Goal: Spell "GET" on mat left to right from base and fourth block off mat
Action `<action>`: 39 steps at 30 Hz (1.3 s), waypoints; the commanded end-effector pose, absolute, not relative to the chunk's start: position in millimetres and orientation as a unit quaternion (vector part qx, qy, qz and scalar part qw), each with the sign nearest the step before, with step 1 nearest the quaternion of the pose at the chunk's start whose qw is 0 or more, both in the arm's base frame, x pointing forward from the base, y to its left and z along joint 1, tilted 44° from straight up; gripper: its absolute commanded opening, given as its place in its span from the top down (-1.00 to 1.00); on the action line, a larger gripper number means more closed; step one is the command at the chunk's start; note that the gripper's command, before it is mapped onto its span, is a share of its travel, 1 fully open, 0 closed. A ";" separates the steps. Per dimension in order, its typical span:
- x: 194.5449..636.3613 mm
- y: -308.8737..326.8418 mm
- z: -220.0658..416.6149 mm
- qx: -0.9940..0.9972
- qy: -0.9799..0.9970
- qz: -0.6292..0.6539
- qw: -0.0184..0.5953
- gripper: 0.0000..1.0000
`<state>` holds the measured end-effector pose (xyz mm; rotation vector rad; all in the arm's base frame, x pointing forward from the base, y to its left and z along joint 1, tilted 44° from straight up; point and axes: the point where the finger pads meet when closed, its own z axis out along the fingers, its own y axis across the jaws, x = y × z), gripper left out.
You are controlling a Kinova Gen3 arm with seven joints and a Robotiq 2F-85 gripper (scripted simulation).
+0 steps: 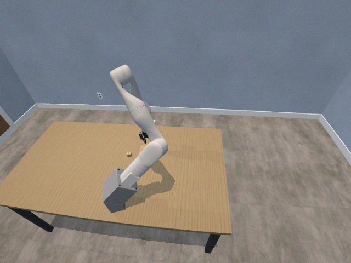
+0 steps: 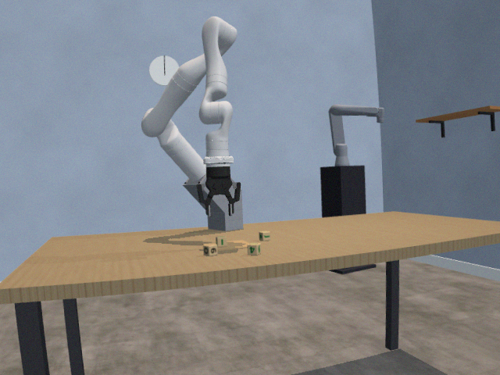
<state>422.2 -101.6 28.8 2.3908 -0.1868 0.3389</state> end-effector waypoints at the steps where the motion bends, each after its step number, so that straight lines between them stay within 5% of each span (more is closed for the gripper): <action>1: 422.5 -102.1 28.3 0.924 -0.072 0.131 0.352 -0.34; 39: 431.0 -131.9 -3.7 0.924 -0.072 0.131 0.352 -0.34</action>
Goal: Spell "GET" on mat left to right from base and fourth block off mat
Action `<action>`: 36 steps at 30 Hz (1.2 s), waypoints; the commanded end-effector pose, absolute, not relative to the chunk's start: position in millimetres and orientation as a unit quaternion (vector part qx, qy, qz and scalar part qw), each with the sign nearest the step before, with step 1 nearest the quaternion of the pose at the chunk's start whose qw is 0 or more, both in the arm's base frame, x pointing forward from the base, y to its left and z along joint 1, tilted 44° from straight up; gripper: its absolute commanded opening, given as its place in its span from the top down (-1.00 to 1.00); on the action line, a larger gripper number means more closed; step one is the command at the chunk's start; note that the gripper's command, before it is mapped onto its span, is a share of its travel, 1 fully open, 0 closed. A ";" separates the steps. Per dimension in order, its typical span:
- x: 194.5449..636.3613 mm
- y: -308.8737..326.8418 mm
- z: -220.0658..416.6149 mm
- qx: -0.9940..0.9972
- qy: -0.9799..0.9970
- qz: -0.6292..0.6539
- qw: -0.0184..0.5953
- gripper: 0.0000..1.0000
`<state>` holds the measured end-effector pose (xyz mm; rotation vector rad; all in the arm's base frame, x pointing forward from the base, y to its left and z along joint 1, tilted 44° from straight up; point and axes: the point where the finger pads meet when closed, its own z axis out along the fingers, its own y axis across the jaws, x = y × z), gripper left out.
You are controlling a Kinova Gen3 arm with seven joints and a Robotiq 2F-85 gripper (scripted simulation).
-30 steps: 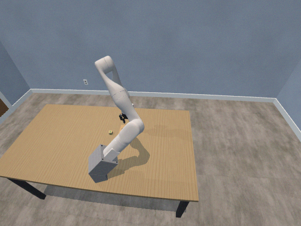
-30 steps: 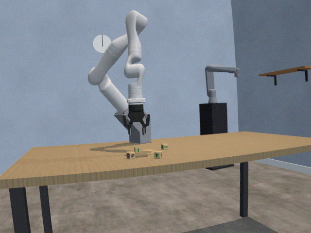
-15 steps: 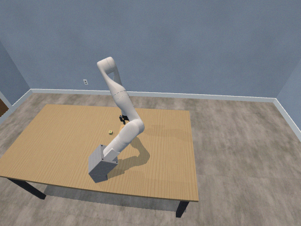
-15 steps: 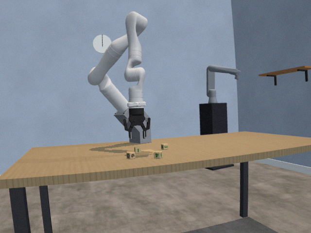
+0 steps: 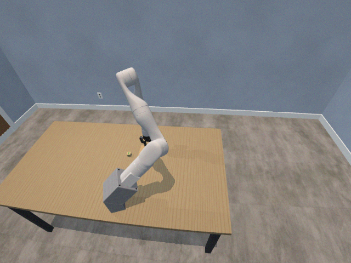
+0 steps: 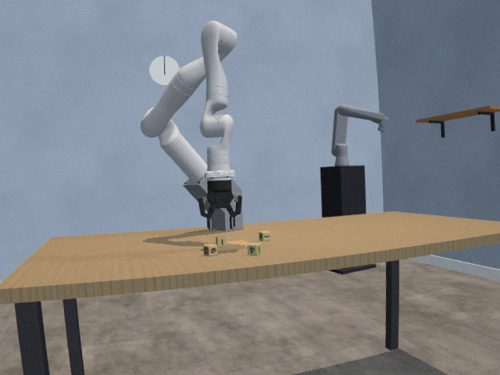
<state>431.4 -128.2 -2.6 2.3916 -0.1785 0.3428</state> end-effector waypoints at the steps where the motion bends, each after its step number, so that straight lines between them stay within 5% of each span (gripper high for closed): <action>1: 431.2 -132.5 -4.4 0.924 -0.072 0.131 0.352 -0.34; 36: 432.4 -135.8 -8.1 0.924 -0.072 0.131 0.352 -0.34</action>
